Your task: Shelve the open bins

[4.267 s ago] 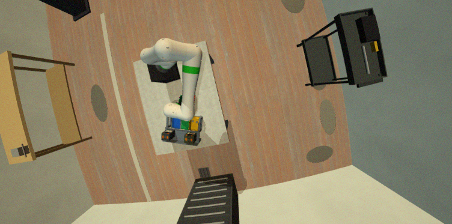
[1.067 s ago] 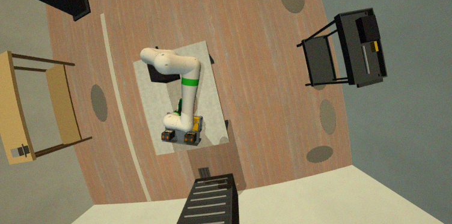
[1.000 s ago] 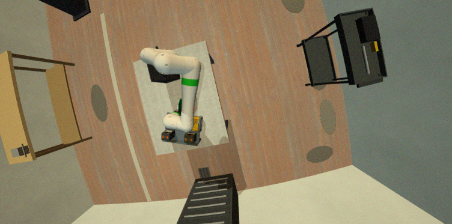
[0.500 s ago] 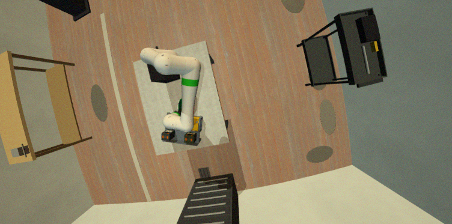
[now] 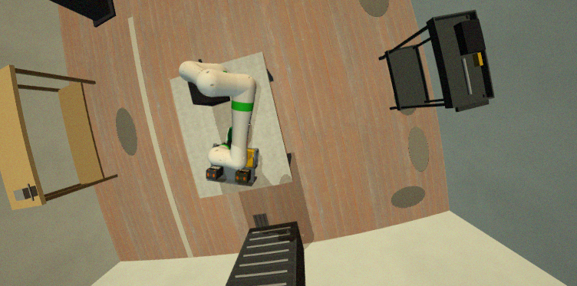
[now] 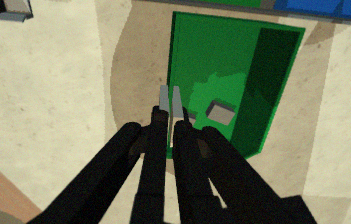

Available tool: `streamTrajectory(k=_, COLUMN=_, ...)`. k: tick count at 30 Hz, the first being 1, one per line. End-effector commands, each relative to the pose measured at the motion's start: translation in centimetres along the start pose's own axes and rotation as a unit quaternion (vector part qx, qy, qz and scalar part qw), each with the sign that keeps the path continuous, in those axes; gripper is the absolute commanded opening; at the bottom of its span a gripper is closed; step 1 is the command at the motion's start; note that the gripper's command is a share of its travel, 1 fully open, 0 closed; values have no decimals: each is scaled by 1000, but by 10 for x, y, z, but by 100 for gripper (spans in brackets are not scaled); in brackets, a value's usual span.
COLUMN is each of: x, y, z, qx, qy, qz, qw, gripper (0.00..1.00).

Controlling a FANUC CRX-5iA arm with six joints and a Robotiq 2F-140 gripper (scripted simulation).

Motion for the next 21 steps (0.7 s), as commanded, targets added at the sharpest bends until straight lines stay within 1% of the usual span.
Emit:
streamTrajectory(k=1, x=0, y=-2, z=0, qx=0, qy=0, qz=0, qw=1000, gripper=0)
streamTrajectory(k=21, x=3, y=-19, z=-2, qx=0, qy=0, qz=0, qw=1000, gripper=0)
Point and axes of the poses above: the point where the finger pads meet when closed, its own z axis out along the fingers, its own x axis across the jaws, y = z × x, the point moved 6 cm from there along -z, back along the fingers, and after that the axes turned 9 degrees about -z, right-handed, at the moved point
